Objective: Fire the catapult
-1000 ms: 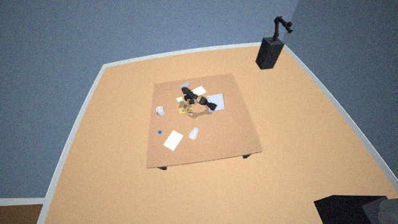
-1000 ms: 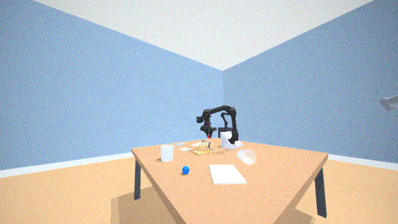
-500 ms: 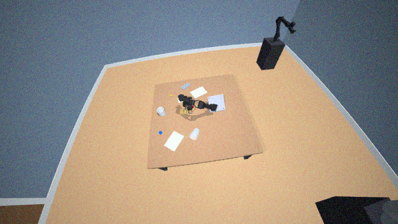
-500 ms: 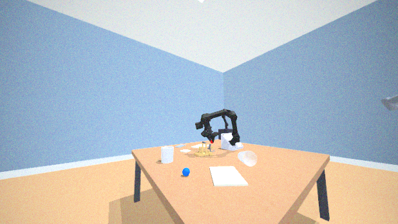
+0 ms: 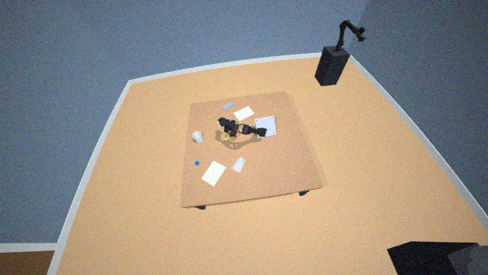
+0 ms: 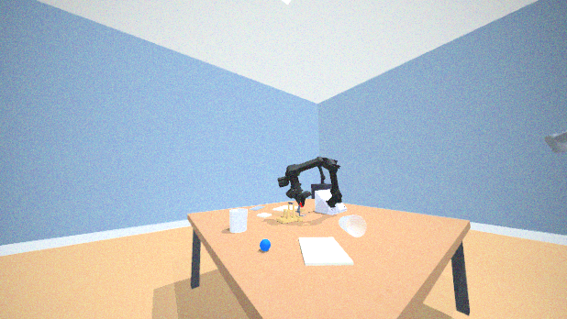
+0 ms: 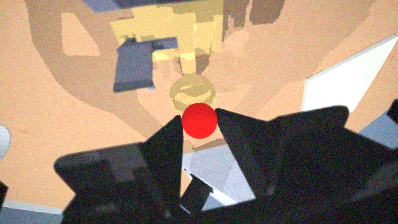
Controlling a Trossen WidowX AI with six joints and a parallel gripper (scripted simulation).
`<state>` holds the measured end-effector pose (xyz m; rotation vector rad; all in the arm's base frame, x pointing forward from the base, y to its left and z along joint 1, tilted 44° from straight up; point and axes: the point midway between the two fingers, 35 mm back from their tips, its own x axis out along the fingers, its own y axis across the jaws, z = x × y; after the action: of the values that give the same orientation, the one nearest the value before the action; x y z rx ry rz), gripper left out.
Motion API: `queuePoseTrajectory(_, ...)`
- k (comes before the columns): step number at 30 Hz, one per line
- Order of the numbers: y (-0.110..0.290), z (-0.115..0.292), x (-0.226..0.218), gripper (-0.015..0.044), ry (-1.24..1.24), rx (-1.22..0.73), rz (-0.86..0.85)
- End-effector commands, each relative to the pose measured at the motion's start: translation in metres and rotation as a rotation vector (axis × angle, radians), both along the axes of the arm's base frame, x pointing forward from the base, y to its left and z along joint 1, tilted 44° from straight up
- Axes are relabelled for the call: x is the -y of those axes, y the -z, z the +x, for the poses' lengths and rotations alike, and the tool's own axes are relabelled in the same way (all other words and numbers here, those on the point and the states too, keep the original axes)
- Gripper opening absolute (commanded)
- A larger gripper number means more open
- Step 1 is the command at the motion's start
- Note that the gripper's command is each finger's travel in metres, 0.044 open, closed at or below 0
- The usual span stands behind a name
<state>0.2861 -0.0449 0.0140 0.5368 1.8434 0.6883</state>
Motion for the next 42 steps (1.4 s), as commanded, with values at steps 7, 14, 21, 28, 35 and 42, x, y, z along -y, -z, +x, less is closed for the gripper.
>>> queuePoseTrajectory(7, 0.004, 0.000, -0.004, 0.0000, -0.001, -0.001, 0.001)
queuePoseTrajectory(14, 0.004, 0.000, -0.004, 0.0105, -0.001, -0.001, 0.001)
queuePoseTrajectory(21, -0.002, 0.001, 0.001, 0.0289, 0.010, 0.013, -0.009)
queuePoseTrajectory(28, -0.066, -0.003, 0.059, 0.0440, 0.126, 0.146, -0.133)
queuePoseTrajectory(35, -0.049, 0.026, 0.064, 0.0440, 0.207, 0.212, -0.163)
queuePoseTrajectory(42, -0.038, 0.087, 0.082, 0.0440, 0.364, 0.383, -0.215)
